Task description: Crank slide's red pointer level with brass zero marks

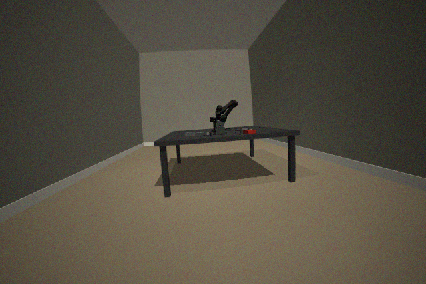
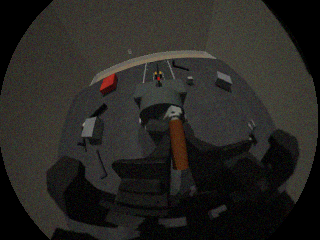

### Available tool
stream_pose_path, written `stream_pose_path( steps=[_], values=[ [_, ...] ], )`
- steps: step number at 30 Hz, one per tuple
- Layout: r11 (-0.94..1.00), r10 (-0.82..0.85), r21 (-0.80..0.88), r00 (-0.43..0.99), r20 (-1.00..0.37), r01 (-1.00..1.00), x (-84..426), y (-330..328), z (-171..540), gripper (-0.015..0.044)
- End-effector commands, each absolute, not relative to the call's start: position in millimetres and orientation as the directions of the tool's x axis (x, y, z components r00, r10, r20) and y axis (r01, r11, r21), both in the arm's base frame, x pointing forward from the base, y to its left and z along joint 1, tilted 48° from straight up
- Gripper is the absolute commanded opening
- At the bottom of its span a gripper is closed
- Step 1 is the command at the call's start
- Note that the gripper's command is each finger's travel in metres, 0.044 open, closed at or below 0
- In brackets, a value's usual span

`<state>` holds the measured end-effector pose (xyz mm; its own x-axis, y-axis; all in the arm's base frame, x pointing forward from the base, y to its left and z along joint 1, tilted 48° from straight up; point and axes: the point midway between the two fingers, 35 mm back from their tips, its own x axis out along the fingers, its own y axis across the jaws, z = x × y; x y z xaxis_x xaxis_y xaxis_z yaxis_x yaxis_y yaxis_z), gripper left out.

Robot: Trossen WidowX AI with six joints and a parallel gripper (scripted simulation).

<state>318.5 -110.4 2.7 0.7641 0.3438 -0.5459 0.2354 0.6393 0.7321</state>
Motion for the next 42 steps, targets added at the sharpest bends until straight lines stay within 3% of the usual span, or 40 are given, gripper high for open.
stream_pose_path(
  steps=[1, 42],
  values=[
    [0.640, 0.334, 0.726, 0.759, -0.559, 0.253, 317.0, -112.1, -6.5, 0.0000],
    [0.639, 0.335, 0.727, 0.759, -0.558, 0.253, 321.1, -85.2, -34.7, 0.0000]
  ],
)
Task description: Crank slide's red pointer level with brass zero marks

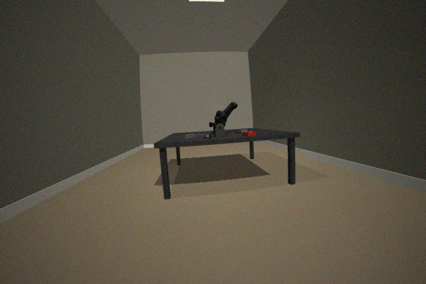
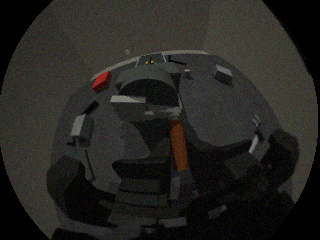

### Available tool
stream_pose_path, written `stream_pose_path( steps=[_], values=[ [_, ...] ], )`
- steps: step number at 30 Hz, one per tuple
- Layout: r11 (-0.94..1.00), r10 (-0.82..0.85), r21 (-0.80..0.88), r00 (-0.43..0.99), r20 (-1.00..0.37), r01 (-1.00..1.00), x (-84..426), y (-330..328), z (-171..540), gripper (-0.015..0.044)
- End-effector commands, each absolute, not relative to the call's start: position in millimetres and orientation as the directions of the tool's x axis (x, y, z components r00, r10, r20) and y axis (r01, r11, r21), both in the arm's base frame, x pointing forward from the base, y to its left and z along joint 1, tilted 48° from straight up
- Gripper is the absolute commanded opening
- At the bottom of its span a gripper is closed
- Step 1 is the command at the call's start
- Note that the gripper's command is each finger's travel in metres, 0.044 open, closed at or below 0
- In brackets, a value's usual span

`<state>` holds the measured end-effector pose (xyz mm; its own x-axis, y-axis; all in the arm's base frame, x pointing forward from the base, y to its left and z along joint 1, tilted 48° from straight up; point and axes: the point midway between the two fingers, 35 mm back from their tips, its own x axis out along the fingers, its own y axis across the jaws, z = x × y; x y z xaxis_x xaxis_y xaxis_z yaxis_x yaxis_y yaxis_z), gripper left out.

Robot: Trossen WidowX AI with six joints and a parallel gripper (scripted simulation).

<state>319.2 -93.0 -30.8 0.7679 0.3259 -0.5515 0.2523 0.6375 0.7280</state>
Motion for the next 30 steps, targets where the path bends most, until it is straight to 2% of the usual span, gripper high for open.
stream_pose_path(
  steps=[1, 30],
  values=[
    [0.639, 0.335, 0.727, 0.759, -0.558, 0.253, 321.3, -84.3, -34.9, 0.0000],
    [0.637, 0.336, 0.728, 0.759, -0.558, 0.253, 327.5, -64.4, -30.5, 0.0000]
  ],
)
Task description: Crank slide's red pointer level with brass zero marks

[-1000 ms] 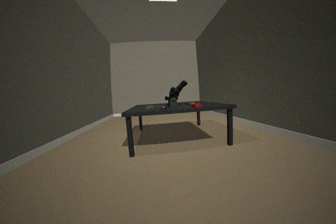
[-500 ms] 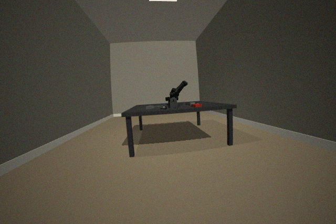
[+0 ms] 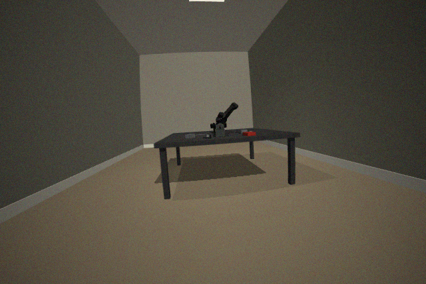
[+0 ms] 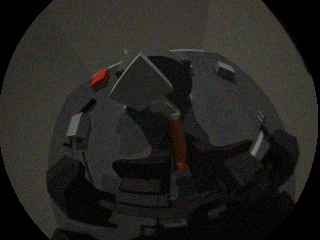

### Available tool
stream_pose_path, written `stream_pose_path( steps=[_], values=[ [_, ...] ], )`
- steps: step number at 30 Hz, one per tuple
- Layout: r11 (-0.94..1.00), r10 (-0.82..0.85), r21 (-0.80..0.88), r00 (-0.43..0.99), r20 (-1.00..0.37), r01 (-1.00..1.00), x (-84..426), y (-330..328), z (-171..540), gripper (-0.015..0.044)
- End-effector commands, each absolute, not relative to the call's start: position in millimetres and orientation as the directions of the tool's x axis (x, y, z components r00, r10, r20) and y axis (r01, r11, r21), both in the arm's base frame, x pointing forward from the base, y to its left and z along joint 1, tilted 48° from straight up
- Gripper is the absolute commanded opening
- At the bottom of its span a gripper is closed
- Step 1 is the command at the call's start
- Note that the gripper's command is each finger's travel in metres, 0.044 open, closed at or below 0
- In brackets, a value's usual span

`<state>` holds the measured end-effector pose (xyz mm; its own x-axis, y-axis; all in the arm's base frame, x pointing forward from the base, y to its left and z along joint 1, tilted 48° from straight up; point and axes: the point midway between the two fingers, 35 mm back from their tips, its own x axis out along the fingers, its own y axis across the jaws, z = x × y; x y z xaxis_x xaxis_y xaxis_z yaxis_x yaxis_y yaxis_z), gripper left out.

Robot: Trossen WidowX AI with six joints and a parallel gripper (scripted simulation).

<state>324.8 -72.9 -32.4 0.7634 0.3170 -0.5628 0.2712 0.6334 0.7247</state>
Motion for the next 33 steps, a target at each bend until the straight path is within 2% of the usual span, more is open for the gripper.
stream_pose_path(
  steps=[1, 33],
  values=[
    [0.637, 0.336, 0.728, 0.759, -0.558, 0.253, 327.6, -64.1, -30.3, 0.0000],
    [0.637, 0.337, 0.728, 0.759, -0.558, 0.253, 331.2, -55.4, -21.1, 0.0000]
  ],
)
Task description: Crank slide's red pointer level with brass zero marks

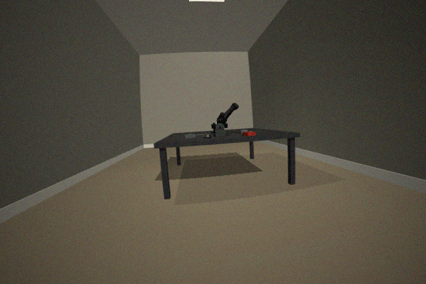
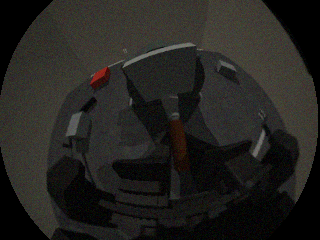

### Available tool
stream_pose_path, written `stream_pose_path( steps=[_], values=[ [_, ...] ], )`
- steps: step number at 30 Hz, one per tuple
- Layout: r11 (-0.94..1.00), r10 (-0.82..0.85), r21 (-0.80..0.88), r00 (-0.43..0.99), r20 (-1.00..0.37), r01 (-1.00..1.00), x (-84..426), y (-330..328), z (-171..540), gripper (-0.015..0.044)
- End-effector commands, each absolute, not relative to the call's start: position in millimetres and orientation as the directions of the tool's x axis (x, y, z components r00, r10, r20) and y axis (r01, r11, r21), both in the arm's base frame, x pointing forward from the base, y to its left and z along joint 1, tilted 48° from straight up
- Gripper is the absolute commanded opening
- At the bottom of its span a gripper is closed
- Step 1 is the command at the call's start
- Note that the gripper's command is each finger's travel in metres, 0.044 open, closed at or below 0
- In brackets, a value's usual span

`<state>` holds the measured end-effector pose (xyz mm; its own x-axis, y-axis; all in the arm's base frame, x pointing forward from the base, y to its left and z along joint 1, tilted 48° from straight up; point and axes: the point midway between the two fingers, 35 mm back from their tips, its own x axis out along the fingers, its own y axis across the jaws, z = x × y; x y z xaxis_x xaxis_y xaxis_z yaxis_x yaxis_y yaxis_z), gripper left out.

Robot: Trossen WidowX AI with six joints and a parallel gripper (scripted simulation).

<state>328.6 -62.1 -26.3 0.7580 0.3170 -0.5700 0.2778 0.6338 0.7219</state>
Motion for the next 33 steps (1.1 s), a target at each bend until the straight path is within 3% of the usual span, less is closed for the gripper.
stream_pose_path(
  steps=[1, 33],
  values=[
    [0.637, 0.337, 0.728, 0.759, -0.558, 0.253, 331.3, -55.2, -20.8, 0.0000],
    [0.636, 0.337, 0.729, 0.759, -0.557, 0.253, 334.3, -49.8, -0.1, 0.0000]
  ],
)
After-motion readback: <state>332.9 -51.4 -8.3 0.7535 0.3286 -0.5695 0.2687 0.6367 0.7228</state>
